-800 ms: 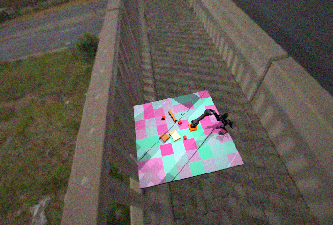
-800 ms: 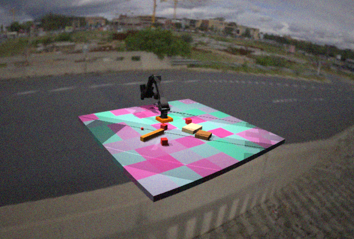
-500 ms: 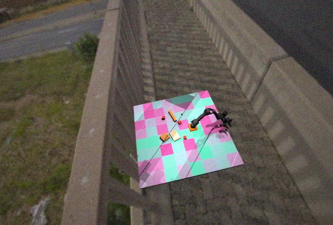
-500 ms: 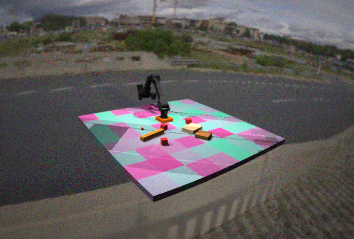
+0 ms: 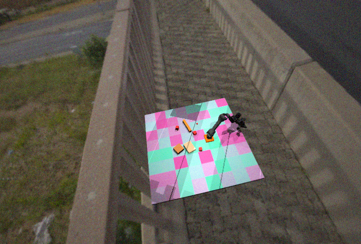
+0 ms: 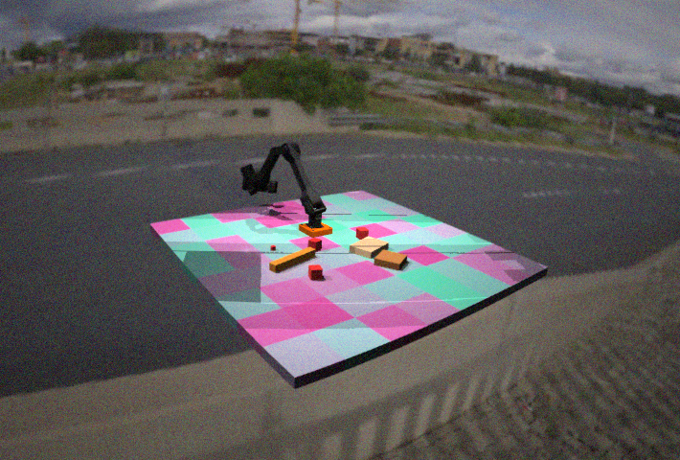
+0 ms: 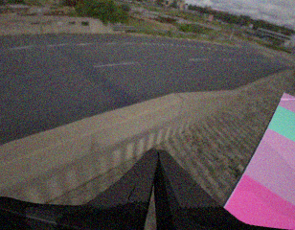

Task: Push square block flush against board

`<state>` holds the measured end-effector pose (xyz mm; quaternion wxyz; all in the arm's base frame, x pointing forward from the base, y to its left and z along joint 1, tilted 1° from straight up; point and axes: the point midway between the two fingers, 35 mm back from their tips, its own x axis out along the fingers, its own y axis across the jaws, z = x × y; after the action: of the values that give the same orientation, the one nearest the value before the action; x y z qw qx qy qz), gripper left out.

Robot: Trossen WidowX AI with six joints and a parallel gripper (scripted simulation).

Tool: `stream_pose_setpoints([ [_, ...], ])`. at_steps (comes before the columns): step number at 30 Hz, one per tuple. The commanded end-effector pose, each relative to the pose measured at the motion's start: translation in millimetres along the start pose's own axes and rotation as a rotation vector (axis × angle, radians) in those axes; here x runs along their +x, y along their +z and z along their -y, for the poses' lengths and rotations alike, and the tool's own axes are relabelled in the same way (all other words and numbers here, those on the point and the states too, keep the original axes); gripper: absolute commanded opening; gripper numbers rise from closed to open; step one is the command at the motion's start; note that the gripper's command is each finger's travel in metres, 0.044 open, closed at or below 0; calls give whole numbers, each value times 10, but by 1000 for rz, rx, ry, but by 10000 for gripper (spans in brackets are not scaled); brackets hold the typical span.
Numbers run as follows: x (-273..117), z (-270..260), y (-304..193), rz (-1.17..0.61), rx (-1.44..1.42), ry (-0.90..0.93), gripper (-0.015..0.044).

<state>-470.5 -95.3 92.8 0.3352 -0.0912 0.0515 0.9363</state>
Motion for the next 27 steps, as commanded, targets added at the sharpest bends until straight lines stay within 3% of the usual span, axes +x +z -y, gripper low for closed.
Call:
stream_pose_setpoints([
  [1, -186, -157, -79, -22, -49, 72, 0],
  [9, -725, -524, -249, -67, -115, 242, 0],
  [18, -1826, -954, -542, -160, -191, 525, 0],
  [27, -2697, -1038, -810, -208, -313, 724, 0],
])
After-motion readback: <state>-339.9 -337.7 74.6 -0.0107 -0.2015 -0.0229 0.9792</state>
